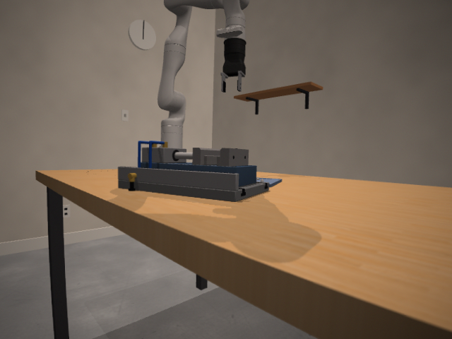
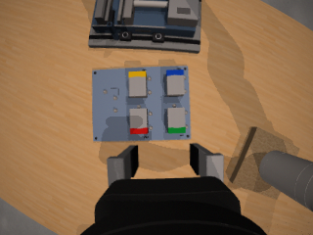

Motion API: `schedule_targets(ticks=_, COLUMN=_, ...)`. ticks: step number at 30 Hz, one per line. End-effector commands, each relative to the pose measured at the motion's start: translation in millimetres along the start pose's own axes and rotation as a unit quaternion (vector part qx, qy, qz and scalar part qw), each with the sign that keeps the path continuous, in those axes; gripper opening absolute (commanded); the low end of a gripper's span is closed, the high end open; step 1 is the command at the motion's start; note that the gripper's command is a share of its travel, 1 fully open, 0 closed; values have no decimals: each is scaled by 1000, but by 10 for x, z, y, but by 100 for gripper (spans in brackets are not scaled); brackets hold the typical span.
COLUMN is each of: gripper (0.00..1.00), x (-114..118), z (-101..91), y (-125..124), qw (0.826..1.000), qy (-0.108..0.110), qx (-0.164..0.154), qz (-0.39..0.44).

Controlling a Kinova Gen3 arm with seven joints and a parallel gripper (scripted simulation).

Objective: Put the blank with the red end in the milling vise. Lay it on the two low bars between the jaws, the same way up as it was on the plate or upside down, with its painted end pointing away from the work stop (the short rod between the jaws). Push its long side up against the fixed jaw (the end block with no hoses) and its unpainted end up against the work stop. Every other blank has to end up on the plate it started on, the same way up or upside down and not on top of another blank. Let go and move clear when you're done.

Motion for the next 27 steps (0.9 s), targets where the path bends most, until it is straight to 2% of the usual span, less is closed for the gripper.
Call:
schedule_targets(ticks=1, gripper=100, x=-3, z=-2, y=-9, qw=1000, qy=0, qx=0, qz=1)
schedule_targets(ticks=27, gripper=100, x=-8, z=0, y=-35, qw=1000, qy=-1, qx=0, qz=1)
Point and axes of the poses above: the point where the finger pads meet when closed, its own z axis out along the fingers, its own x axis across the jaws, y = z × x, the point moved 5 cm from there along -z, back along the fingers, and after that the axes turned 5 degrees about z, right-handed, at the moved point
